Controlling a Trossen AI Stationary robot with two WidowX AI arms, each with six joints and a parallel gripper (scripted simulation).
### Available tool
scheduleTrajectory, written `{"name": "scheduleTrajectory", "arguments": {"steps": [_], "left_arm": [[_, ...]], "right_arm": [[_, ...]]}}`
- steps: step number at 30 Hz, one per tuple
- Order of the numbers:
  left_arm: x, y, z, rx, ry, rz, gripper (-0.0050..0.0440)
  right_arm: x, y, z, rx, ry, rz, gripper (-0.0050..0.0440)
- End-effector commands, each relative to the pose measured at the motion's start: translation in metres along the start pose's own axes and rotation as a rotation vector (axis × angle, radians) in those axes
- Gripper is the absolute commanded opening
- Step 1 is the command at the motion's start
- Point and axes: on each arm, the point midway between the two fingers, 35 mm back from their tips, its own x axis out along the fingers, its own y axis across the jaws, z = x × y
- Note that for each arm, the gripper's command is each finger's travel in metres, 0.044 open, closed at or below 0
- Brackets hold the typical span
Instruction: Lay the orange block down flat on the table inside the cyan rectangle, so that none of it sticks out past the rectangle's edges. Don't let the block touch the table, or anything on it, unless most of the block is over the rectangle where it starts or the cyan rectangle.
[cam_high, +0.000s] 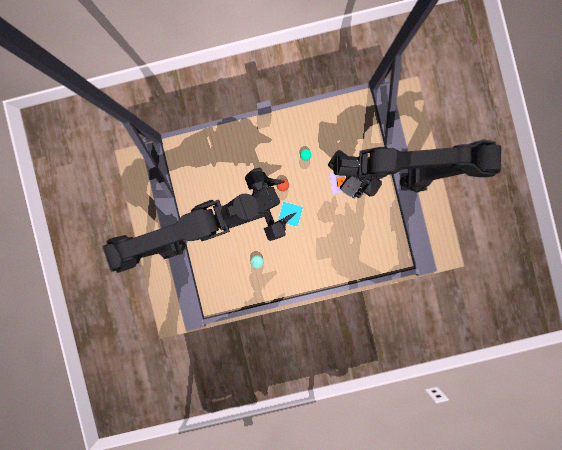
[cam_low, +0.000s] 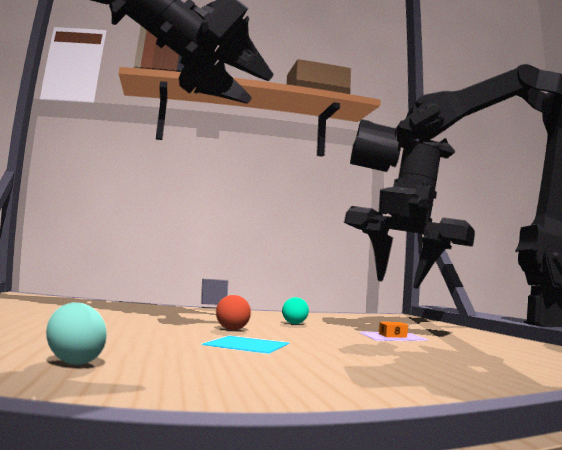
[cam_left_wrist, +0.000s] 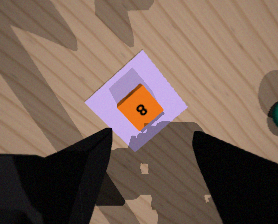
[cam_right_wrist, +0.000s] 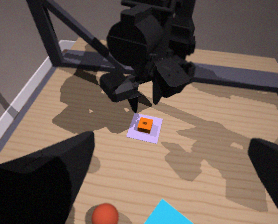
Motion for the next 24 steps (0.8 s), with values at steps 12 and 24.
{"name": "scheduleTrajectory", "arguments": {"steps": [12,24], "left_arm": [[0.029,-0.006,0.008,-0.623,0.032,0.103,0.0260],[0.042,-0.001,0.005,-0.751,0.037,0.151,0.0260]], "right_arm": [[-0.007,0.001,0.008,0.001,-0.025,0.003,0.0440],[-0.007,0.001,0.008,0.001,-0.025,0.003,0.0440]]}}
